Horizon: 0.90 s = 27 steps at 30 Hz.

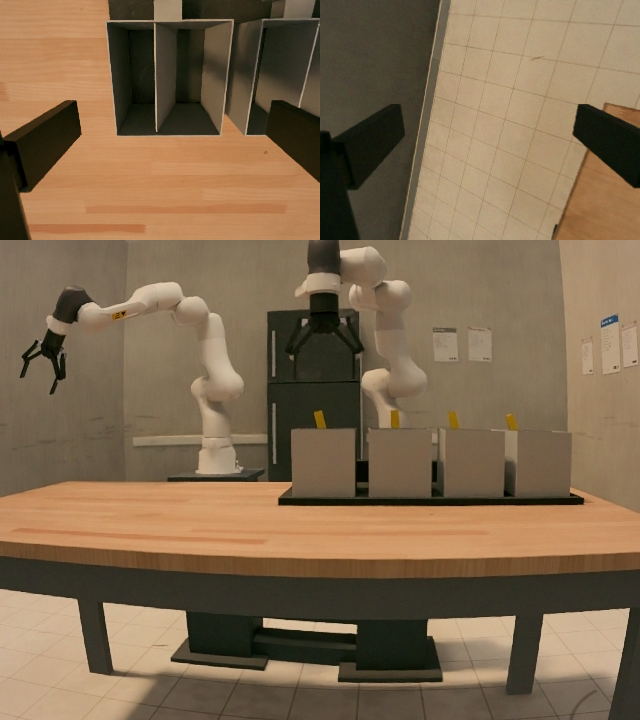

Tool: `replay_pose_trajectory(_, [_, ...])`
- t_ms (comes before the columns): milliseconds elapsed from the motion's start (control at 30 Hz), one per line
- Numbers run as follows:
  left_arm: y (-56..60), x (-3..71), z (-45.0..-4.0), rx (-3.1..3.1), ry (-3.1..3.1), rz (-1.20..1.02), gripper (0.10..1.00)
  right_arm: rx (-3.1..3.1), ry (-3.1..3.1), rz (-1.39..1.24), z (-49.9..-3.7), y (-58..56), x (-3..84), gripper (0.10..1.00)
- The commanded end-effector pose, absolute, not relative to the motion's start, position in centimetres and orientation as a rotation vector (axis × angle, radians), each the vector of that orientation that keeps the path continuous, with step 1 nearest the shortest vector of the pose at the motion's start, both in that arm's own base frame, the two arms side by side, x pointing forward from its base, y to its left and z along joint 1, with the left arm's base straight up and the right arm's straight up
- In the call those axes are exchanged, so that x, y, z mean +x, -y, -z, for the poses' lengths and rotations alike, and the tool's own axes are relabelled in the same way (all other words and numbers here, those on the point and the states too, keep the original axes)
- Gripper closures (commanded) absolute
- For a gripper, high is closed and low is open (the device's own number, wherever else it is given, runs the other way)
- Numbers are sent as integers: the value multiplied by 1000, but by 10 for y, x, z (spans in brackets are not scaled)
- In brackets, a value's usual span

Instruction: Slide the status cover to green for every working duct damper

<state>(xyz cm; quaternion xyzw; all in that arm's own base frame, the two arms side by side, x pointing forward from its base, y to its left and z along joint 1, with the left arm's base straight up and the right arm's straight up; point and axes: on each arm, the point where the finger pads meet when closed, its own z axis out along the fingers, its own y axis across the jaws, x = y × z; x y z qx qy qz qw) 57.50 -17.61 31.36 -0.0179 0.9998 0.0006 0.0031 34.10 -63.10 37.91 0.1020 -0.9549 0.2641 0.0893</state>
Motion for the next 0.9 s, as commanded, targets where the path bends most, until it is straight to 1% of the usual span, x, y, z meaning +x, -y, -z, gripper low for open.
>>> replay_pose_trajectory(0, [176,574,-313,-67,-3141,0,98,419,2813,-706,-378,632,322,98])
replay_pose_trajectory(867, [176,574,-313,-67,-3141,0,98,536,2806,-490,-381,636,231,98])
